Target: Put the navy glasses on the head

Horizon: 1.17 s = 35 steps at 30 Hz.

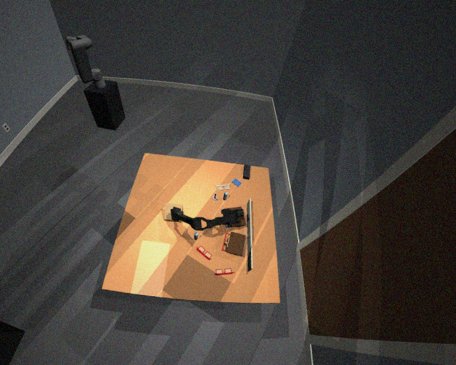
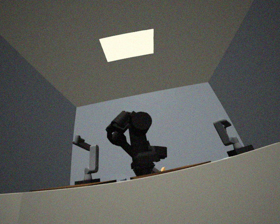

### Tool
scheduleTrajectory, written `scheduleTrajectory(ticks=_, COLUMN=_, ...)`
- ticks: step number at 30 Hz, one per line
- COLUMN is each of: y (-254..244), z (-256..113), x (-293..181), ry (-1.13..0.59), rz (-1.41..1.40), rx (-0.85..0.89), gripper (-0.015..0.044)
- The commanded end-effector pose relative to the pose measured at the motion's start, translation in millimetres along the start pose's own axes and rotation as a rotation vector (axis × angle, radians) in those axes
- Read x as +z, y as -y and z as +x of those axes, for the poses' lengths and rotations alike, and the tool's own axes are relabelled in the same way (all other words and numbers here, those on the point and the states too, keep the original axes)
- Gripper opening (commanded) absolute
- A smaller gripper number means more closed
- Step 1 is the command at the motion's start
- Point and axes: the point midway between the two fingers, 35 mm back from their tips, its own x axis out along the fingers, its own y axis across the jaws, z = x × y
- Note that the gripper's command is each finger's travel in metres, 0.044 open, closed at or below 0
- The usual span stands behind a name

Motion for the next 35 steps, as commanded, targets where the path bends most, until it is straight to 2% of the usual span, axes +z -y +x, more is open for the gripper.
scheduleTrajectory(ticks=1, y=0.0, z=0.0, x=-0.1, ry=0.0, rz=0.0, rx=0.0, gripper=0.0108)
scheduleTrajectory(ticks=9, y=0.1, z=-1.8, x=0.0, ry=0.0, rz=0.0, rx=0.0, gripper=0.0108)
scheduleTrajectory(ticks=14, y=-0.9, z=-30.8, x=0.4, ry=0.0, rz=-0.006, rx=0.007, gripper=0.0108)
scheduleTrajectory(ticks=19, y=-2.6, z=-33.5, x=0.4, ry=0.0, rz=-0.007, rx=0.008, gripper=0.0108)
scheduleTrajectory(ticks=35, y=-57.5, z=-50.9, x=0.8, ry=0.001, rz=-0.01, rx=0.011, gripper=0.0108)
